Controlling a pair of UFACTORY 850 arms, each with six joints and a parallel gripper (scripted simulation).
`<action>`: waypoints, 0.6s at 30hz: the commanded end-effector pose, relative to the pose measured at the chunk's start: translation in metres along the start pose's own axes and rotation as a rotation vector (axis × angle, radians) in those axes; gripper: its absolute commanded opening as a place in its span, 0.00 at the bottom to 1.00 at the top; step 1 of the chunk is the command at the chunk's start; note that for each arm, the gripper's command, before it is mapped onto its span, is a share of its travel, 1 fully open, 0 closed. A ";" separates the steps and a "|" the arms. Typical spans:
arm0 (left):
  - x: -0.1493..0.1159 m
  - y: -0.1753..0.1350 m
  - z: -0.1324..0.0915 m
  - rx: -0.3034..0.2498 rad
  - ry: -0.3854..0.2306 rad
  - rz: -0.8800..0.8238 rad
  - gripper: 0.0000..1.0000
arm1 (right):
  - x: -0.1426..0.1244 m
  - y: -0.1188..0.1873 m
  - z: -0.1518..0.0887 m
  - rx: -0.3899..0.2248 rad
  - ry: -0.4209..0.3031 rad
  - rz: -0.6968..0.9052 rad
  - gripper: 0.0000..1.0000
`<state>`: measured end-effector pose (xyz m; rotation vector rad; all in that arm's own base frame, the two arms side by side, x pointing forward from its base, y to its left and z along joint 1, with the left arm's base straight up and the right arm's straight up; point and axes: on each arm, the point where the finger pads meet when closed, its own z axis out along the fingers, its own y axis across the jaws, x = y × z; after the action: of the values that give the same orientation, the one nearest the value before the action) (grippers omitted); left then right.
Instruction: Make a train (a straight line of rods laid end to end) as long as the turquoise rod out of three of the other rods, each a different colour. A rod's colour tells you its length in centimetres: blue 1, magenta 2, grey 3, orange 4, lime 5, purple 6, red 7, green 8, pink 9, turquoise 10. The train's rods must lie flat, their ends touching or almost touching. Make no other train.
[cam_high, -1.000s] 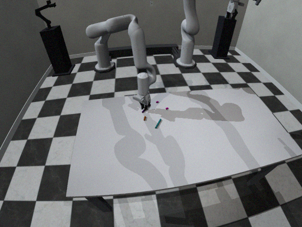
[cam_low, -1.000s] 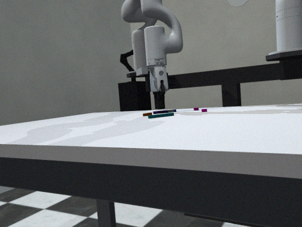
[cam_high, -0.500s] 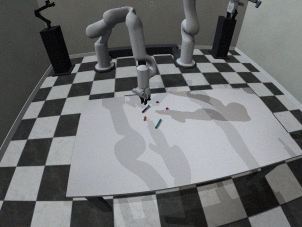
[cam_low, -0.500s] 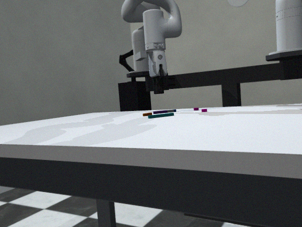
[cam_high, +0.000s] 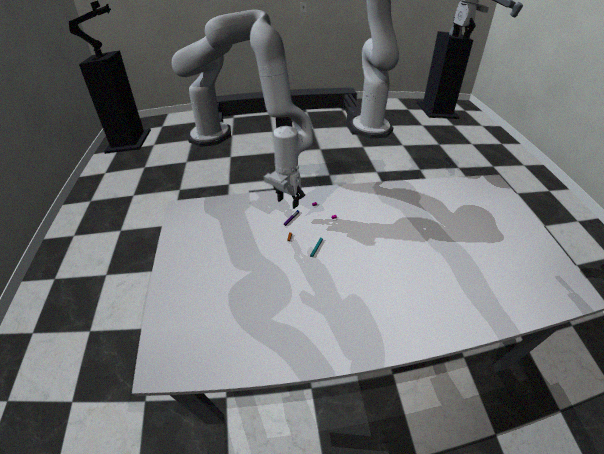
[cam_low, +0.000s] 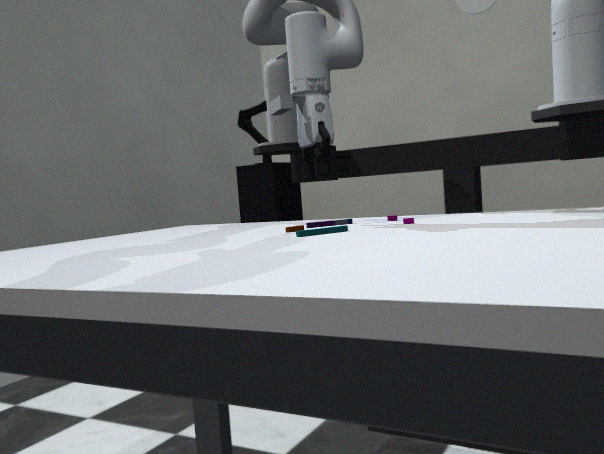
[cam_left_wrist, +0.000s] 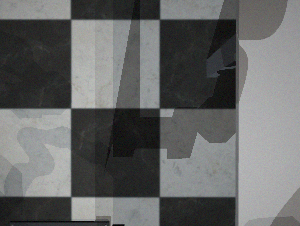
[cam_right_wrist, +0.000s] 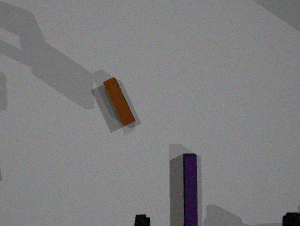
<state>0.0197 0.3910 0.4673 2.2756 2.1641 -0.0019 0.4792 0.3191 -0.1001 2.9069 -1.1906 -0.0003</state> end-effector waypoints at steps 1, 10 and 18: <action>0.000 0.000 -0.001 0.000 0.002 0.000 1.00 | 0.000 -0.001 -0.001 0.002 0.000 0.000 1.00; 0.000 0.000 -0.001 0.000 0.002 0.000 1.00 | 0.000 -0.001 -0.001 0.002 0.000 0.000 1.00; 0.000 0.000 -0.001 0.000 0.002 0.000 1.00 | 0.000 -0.001 -0.004 0.002 0.000 0.000 1.00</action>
<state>0.0197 0.3910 0.4673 2.2756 2.1641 -0.0019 0.4792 0.3190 -0.0993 2.9068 -1.1906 -0.0004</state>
